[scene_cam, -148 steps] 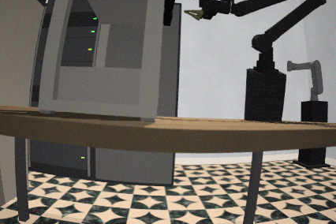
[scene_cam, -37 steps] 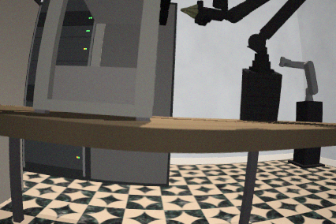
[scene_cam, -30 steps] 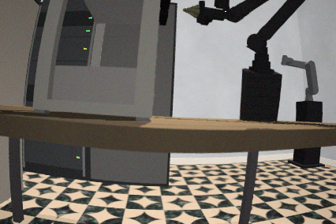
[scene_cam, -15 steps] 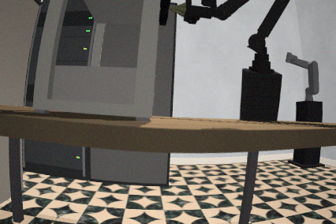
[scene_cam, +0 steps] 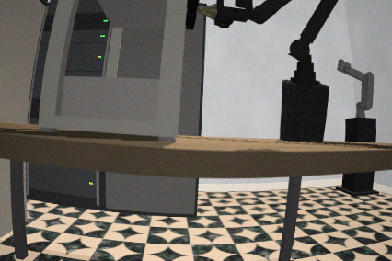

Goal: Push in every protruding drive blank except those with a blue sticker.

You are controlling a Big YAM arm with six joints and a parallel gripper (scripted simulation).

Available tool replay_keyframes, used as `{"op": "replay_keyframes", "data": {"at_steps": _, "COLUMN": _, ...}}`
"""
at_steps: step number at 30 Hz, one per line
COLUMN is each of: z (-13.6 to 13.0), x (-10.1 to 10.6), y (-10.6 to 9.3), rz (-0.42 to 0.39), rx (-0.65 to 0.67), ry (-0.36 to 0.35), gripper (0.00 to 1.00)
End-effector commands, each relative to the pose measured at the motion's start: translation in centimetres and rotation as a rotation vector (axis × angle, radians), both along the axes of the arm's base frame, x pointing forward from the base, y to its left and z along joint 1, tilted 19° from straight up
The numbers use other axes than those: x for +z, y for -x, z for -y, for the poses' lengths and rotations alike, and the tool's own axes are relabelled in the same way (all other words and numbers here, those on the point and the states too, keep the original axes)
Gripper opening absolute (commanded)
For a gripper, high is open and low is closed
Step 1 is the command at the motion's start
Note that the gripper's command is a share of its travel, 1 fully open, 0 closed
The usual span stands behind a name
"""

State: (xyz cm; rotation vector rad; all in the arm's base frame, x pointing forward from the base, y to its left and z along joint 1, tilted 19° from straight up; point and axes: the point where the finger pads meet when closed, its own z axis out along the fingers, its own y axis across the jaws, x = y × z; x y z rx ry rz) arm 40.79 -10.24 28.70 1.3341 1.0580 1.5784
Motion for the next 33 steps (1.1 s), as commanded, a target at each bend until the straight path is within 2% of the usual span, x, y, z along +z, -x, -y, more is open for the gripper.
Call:
{"op": "replay_keyframes", "data": {"at_steps": 1, "z": 1.1, "x": 2.4, "y": -0.7, "rz": 0.045, "rx": -0.016, "ry": 0.033, "gripper": 0.00}}
{"op": "replay_keyframes", "data": {"at_steps": 2, "z": 1.2, "x": 3.0, "y": -0.9, "rz": 0.051, "rx": -0.014, "ry": 0.035, "gripper": 0.00}}
{"op": "replay_keyframes", "data": {"at_steps": 6, "z": 1.4, "x": 3.0, "y": -1.0, "rz": 0.041, "rx": -0.015, "ry": 0.028, "gripper": 0.00}}
{"op": "replay_keyframes", "data": {"at_steps": 8, "z": 0.8, "x": 1.6, "y": -0.7, "rz": 0.019, "rx": -0.006, "ry": 0.017, "gripper": 0.00}}
{"op": "replay_keyframes", "data": {"at_steps": 22, "z": 0.8, "x": 1.6, "y": -0.7, "rz": 0.018, "rx": -0.005, "ry": 0.016, "gripper": 0.00}}
{"op": "replay_keyframes", "data": {"at_steps": 26, "z": 0.4, "x": 3.0, "y": -1.7, "rz": 0.046, "rx": 0.005, "ry": 0.033, "gripper": 0.00}}
{"op": "replay_keyframes", "data": {"at_steps": 33, "z": 0.2, "x": 3.4, "y": -2.9, "rz": 0.065, "rx": 0.005, "ry": 0.042, "gripper": 0.00}}
